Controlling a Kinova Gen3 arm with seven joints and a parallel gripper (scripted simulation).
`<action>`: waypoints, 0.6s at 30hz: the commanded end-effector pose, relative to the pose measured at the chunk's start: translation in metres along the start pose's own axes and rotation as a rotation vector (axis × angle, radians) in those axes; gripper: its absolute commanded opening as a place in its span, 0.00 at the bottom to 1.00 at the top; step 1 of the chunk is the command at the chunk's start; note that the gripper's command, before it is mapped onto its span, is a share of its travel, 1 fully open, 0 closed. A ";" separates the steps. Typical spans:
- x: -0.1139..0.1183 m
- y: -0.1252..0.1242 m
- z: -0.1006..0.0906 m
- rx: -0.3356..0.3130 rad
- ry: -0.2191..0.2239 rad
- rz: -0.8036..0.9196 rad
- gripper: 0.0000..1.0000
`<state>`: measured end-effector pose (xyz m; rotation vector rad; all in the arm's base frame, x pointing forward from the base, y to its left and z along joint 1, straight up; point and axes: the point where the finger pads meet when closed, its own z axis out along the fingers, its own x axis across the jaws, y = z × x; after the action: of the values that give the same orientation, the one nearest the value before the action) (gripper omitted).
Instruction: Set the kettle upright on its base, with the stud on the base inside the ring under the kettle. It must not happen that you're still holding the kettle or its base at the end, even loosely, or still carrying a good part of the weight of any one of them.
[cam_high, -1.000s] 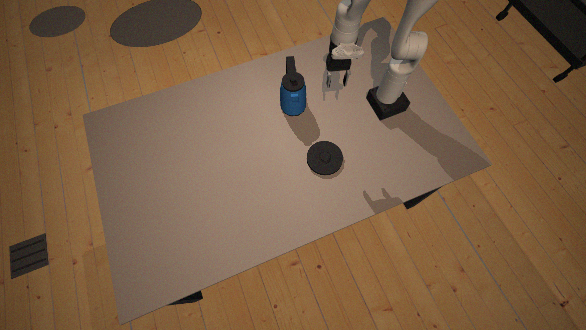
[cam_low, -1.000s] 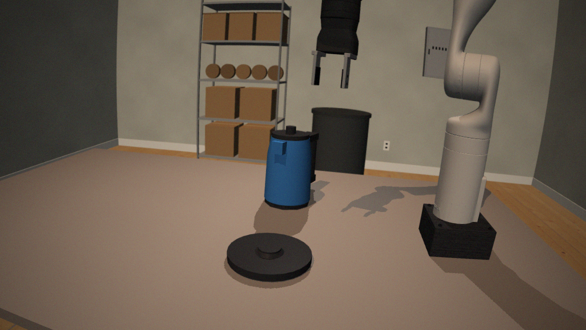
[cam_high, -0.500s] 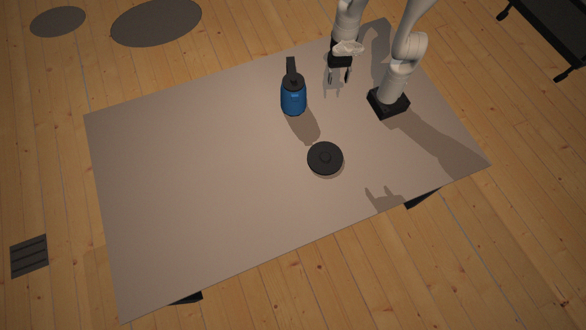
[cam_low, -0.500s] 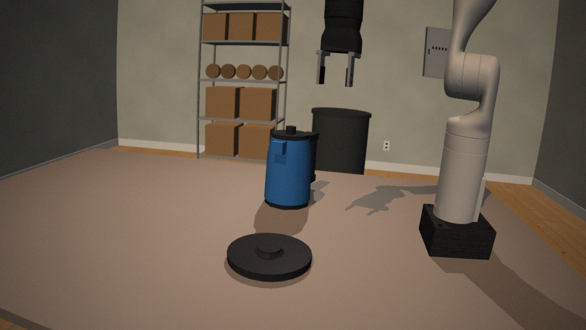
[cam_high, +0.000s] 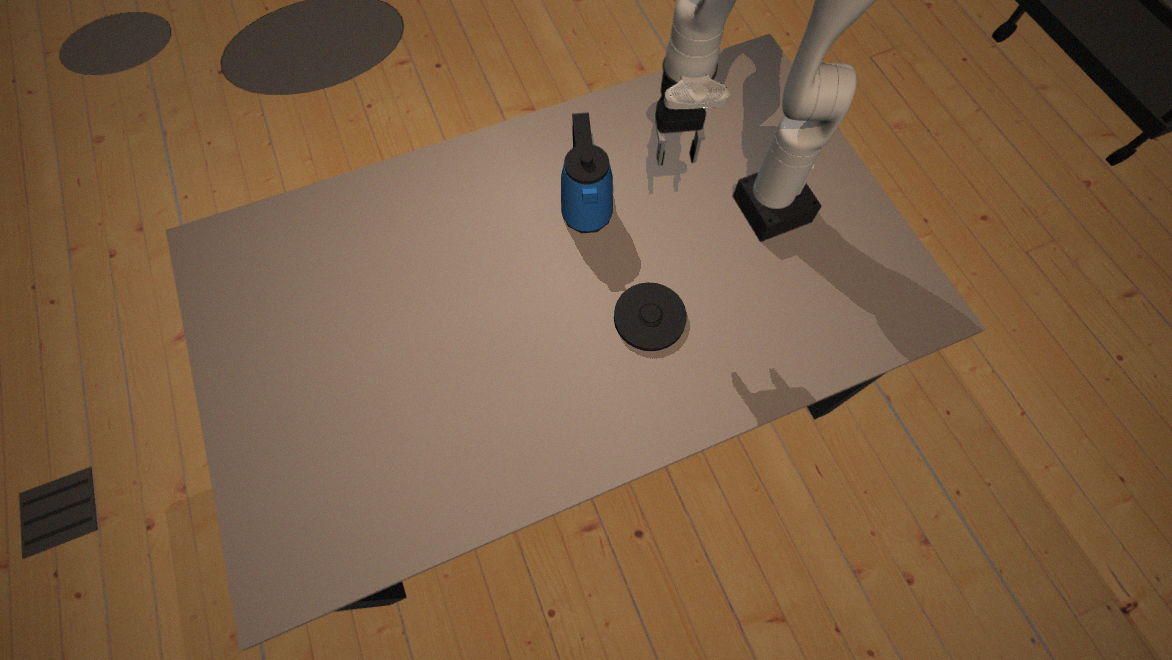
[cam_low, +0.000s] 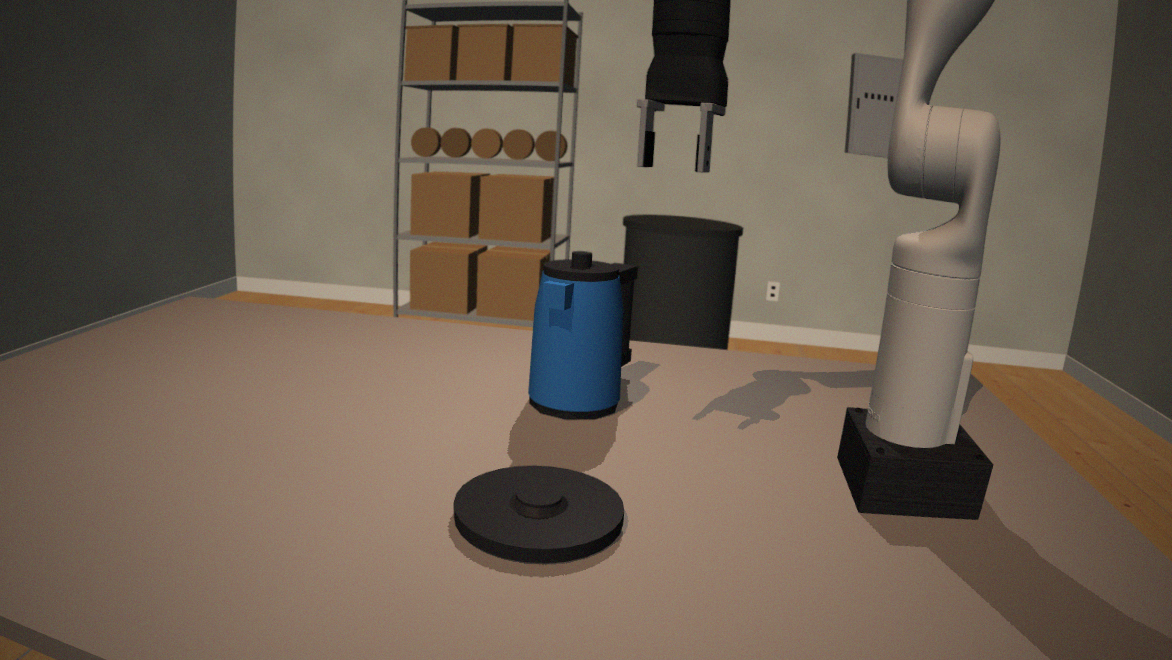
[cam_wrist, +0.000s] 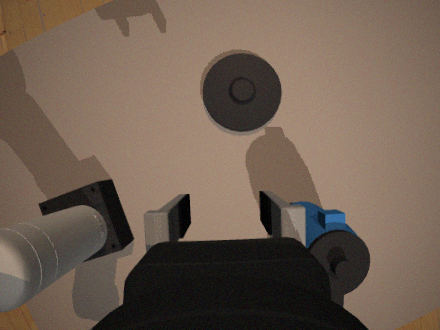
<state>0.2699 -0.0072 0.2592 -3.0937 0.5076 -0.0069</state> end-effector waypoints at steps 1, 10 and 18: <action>0.000 0.000 -0.001 0.001 0.000 0.001 1.00; 0.000 0.001 -0.001 0.000 -0.001 0.002 1.00; 0.000 0.002 -0.001 -0.001 -0.001 0.002 1.00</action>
<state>0.2686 -0.0087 0.2597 -3.0939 0.5107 -0.0034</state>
